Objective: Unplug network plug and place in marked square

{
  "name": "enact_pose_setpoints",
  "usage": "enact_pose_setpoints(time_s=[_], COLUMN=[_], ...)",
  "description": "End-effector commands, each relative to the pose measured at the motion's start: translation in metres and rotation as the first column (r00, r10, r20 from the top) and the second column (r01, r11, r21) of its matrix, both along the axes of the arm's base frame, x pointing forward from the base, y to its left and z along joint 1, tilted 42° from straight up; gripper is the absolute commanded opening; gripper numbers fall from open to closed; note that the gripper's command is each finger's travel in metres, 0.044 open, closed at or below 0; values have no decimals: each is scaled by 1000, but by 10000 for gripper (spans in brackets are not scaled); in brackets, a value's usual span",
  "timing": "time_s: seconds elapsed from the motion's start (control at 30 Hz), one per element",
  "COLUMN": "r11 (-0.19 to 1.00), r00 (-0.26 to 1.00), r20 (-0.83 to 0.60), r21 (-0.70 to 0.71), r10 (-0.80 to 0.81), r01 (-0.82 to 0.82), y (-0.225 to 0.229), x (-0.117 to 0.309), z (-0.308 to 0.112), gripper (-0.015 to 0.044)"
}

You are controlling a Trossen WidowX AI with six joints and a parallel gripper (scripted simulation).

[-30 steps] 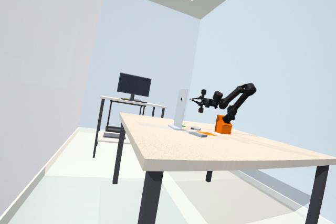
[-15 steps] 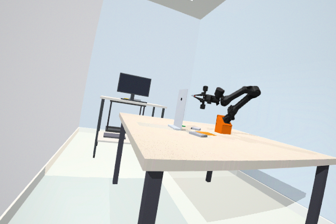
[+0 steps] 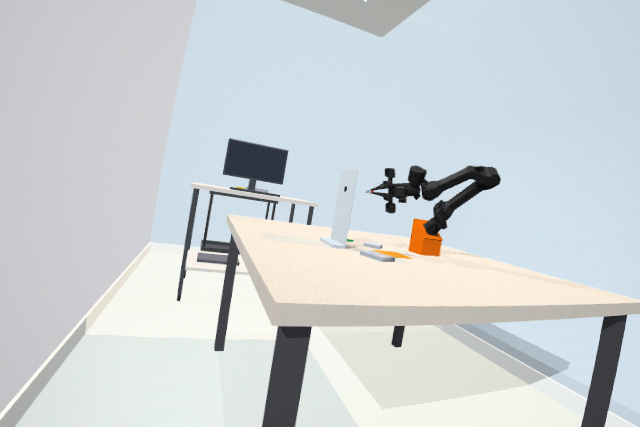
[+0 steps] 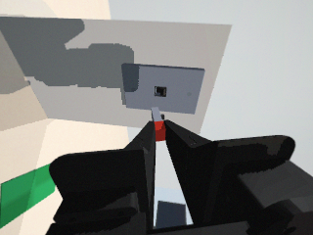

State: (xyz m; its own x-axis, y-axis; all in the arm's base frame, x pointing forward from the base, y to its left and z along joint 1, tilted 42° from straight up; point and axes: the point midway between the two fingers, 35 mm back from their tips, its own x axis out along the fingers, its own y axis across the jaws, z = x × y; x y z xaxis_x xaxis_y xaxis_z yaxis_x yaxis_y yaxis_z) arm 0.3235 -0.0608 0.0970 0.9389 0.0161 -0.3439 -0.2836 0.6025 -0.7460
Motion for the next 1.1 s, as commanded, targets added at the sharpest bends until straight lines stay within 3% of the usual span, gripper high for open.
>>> enact_pose_setpoints(time_s=[0.0, 0.3, 0.67, 1.07], r11=[991, 895, 664, 627], r00=[989, 881, 641, 604], r20=[-60, -168, -183, -176], r21=[-12, 21, 126, 142], r10=[134, 442, 746, 778], r01=[-135, -446, -737, -766], y=[23, 78, 136, 145], x=[-5, -31, -77, -84], z=[-12, -37, -48, -51], gripper=[0, 0, 0, 0])
